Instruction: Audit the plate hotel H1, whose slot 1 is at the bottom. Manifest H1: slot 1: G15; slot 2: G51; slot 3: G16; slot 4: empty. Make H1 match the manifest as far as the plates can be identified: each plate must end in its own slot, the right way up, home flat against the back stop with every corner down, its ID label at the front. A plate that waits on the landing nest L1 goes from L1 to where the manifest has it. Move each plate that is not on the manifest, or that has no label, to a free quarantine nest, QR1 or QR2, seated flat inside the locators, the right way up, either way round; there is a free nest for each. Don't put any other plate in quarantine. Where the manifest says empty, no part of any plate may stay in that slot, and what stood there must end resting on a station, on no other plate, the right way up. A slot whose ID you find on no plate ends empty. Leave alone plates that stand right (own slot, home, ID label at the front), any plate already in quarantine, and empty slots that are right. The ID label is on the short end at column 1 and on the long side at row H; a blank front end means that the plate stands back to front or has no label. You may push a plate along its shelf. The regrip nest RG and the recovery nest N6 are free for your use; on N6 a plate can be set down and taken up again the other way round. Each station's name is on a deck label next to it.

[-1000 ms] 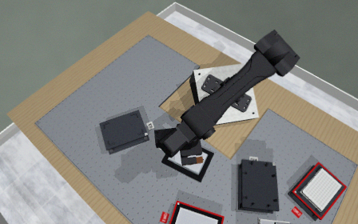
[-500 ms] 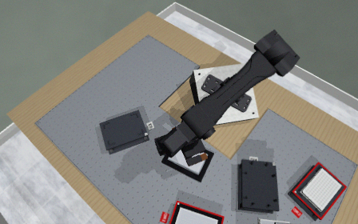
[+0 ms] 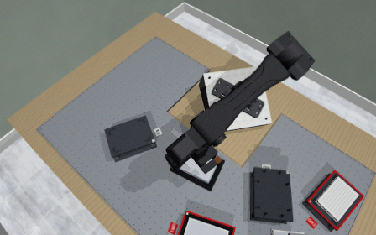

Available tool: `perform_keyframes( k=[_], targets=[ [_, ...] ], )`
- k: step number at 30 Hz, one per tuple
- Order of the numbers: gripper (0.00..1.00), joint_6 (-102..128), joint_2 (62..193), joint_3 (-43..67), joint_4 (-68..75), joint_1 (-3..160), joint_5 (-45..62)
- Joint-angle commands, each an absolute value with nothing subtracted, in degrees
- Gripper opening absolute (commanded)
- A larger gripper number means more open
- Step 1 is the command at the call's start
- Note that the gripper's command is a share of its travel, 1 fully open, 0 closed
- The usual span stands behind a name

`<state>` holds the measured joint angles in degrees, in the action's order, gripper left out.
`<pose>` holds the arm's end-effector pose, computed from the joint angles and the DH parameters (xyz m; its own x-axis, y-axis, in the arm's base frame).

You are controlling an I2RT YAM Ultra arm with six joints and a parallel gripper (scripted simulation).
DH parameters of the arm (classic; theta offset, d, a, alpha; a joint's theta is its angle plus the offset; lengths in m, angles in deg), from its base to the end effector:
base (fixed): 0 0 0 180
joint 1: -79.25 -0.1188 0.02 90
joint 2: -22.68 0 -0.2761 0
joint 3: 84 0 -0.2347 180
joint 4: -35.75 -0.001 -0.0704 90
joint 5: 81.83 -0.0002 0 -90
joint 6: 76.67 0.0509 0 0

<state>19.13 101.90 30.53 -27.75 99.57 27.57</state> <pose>0.2147 -0.0604 0.2187 -0.8838 0.4289 -0.1868 0.3499 0.8711 0.3446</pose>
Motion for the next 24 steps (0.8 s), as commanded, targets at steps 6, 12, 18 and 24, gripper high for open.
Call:
perform_keyframes(
  k=[6, 12, 18, 24],
  targets=[
    [1.00, 9.0, 101.6, 30.3, -28.0, 99.7, 27.5],
    [1.00, 2.1, 101.6, 30.3, -28.0, 99.7, 27.6],
    [1.00, -2.4, 101.6, 30.3, -28.0, 99.7, 27.6],
    [1.00, -9.3, 101.6, 30.3, -28.0, 99.7, 27.6]
  ],
)
